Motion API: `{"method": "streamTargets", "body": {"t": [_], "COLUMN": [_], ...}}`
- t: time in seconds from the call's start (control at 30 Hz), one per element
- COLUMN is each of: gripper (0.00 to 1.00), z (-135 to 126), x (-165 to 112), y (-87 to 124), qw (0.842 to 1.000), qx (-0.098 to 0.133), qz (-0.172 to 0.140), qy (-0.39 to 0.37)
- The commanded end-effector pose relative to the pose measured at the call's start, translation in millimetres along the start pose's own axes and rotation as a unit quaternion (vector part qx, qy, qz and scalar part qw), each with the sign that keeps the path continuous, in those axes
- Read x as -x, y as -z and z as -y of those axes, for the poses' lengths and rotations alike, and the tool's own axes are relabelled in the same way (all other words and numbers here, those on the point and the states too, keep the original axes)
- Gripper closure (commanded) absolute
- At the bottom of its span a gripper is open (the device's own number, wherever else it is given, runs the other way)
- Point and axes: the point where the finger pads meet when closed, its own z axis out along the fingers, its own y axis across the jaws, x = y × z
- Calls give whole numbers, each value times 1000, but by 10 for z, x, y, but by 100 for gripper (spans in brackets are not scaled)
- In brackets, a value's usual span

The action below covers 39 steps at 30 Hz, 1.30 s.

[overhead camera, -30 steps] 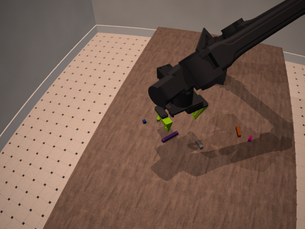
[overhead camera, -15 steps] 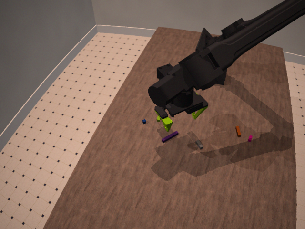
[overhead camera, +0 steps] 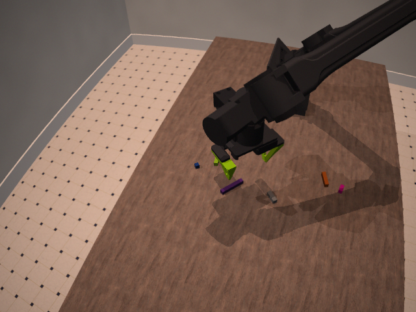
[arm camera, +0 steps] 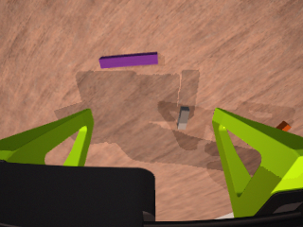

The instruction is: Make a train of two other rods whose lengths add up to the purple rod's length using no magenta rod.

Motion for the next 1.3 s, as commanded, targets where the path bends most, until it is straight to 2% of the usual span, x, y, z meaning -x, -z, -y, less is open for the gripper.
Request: {"method": "streamTargets", "body": {"t": [0.0,0.17,0.23,0.27,0.33,0.37,0.43,0.47,0.6,0.63,0.73,0.77,0.9,0.93,1.17,1.2,1.27], "gripper": [0,0,0,0,0,0,0,0,0,0,0,0,0,0,0,0,0], "z": [97,167,166,199,198,235,234,276,275,321,316,369,363,421,408,476,475], "x": [-101,-168,-166,-197,-194,-229,-227,-264,-262,-301,-283,-341,-314,-381,-325,-422,-420], "y": [18,21,21,22,22,23,23,24,24,25,8,26,1,26,-28,27,27], "qw": [999,994,994,991,991,986,986,979,979,970,970,958,959,944,947,928,928], "qx": [0,0,0,0,0,0,0,0,1,0,-2,1,-3,1,-7,1,1], "qz": [3,3,4,3,4,3,4,4,4,4,5,4,5,4,6,4,5], "qy": [42,107,107,137,137,169,169,205,205,244,242,286,283,329,322,374,374]}}
